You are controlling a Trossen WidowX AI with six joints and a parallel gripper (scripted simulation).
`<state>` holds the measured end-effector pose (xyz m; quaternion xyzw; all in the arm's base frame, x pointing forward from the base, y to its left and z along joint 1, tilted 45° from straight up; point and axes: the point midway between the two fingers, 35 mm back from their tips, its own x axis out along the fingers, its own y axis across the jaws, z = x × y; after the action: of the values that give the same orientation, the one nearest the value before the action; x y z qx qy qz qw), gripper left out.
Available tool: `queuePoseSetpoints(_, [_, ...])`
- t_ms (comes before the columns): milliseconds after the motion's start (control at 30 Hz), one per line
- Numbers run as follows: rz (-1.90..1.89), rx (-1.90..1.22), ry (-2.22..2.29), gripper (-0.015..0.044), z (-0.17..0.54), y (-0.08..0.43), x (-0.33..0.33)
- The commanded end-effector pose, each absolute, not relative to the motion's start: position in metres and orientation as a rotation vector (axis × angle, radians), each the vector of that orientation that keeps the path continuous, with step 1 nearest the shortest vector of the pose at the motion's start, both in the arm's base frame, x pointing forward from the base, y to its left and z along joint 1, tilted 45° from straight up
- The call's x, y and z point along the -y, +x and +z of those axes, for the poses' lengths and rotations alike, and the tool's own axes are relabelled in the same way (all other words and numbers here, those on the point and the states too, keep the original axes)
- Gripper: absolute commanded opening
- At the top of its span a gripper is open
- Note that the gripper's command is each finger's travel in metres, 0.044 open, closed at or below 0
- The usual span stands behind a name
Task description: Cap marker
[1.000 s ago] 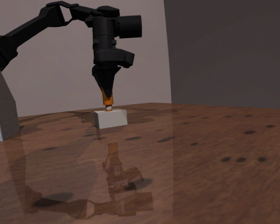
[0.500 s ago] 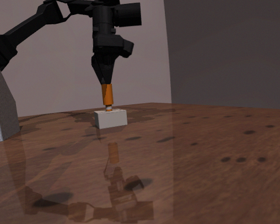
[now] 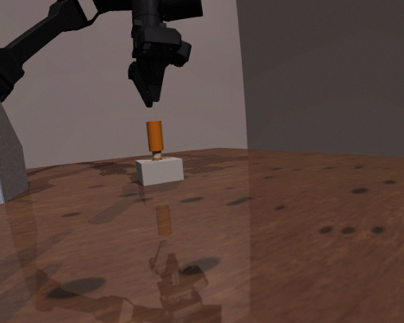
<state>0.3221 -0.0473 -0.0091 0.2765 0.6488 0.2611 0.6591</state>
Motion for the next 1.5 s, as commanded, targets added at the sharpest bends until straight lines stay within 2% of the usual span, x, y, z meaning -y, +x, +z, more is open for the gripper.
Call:
queuePoseSetpoints(0, [0.599,-1.464,0.616,0.0151,-0.010,0.322,0.047])
queuePoseSetpoints(200, [0.599,-1.464,0.616,0.0000,-0.010,0.322,0.047])
queuePoseSetpoints(1467, [0.600,-1.463,0.616,0.0000,-0.033,0.323,0.024])
